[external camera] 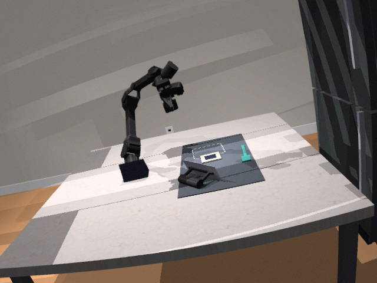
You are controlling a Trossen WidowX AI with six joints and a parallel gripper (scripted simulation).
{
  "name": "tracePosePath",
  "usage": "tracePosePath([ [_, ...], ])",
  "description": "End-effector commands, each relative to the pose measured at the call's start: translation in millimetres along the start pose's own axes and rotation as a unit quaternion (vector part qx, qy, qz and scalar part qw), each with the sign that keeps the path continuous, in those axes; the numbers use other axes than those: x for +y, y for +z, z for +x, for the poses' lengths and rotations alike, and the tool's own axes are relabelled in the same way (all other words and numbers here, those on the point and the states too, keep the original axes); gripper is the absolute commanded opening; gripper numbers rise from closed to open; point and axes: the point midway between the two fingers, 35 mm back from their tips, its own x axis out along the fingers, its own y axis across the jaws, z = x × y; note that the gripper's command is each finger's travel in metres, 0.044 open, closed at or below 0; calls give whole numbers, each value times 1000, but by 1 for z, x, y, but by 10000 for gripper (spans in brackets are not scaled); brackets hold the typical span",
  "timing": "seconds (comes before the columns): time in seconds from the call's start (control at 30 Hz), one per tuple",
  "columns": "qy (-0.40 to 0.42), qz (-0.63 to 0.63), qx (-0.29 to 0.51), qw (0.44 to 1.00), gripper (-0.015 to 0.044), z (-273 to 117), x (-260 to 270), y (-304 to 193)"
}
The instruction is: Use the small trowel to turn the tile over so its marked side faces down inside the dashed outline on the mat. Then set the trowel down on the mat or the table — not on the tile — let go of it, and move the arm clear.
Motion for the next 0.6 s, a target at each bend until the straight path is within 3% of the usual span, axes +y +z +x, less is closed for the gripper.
tracePosePath([
  [0.0,51,41,19,998,100,23,8,0],
  [0.57,219,213,112,946,100,90,46,-7],
])
